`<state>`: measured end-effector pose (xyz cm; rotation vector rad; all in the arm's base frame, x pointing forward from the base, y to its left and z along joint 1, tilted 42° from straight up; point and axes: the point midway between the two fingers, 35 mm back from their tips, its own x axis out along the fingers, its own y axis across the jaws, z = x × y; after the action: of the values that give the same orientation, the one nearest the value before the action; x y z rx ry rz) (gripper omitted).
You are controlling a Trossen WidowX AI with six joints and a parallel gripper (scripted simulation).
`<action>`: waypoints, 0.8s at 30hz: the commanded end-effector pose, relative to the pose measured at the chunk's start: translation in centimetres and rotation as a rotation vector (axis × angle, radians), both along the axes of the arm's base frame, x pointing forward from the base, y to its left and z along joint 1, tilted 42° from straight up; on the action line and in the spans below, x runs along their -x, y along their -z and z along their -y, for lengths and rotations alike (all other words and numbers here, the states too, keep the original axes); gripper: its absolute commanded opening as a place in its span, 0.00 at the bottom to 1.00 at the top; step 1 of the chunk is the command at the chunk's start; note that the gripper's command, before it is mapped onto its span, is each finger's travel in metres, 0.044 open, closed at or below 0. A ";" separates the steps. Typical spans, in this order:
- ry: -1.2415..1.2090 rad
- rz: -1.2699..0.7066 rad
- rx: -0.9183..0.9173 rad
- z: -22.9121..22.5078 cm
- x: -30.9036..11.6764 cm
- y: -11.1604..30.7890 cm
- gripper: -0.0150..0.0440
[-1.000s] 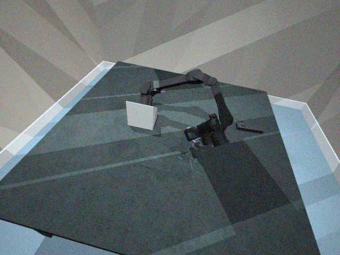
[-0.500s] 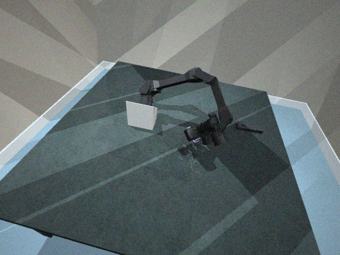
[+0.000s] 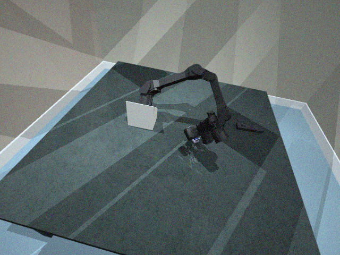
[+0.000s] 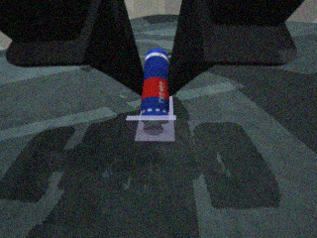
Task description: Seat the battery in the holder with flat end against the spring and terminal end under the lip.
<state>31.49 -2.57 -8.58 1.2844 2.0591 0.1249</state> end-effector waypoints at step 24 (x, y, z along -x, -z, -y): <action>0.036 0.058 0.120 -0.3 0.1 0.5 0.38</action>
<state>31.29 -2.14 -8.68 1.2514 1.9830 0.0427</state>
